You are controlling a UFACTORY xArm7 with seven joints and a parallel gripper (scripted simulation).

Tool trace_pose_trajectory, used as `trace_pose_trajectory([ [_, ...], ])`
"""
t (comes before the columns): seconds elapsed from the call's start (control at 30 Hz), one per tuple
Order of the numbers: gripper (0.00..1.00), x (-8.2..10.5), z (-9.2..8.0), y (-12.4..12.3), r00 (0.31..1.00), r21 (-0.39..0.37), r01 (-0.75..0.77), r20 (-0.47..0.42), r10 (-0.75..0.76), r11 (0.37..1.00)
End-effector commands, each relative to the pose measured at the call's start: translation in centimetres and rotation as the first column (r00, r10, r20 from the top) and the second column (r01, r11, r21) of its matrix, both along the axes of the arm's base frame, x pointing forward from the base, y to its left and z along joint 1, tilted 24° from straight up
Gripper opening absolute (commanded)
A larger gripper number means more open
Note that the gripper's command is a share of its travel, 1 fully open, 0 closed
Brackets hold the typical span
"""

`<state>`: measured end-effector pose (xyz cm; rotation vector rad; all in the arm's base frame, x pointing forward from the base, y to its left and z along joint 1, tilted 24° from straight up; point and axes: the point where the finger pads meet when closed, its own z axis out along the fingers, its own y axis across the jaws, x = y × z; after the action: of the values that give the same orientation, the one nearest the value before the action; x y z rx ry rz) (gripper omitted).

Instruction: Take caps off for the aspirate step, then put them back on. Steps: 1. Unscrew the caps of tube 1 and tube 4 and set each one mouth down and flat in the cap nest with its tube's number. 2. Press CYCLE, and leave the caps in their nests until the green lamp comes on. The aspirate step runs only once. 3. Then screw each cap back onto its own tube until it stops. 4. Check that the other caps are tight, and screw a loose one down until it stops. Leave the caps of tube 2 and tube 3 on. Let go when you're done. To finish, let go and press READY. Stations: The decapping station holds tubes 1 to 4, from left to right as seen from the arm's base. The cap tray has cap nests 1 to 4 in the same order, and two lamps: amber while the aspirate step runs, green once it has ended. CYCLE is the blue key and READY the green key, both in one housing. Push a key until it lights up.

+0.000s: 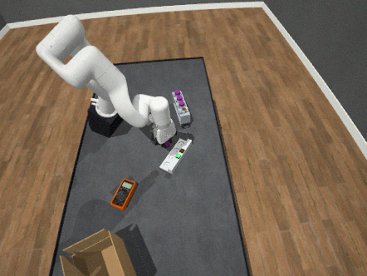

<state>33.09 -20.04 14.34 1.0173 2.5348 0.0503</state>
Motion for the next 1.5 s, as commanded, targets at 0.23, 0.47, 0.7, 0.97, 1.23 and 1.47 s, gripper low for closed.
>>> trace_pose_trajectory([
  [0.23,0.00,2.0,0.0,6.8,0.995,0.004,0.101,0.012,-0.101,0.995],
  [0.47,0.00,3.1,-0.2,10.8,0.995,0.004,0.101,0.012,-0.101,0.995],
  [0.7,0.00,3.9,-0.4,14.0,0.995,0.005,0.100,0.012,-0.100,0.995],
  [0.97,0.00,5.3,-0.6,19.0,0.995,0.006,0.100,0.012,-0.100,0.995],
  [1.23,0.00,6.3,-0.8,22.6,0.995,0.006,0.100,0.012,-0.100,0.995],
  [1.47,0.00,7.5,-1.1,27.3,0.995,0.007,0.099,0.012,-0.100,0.995],
])
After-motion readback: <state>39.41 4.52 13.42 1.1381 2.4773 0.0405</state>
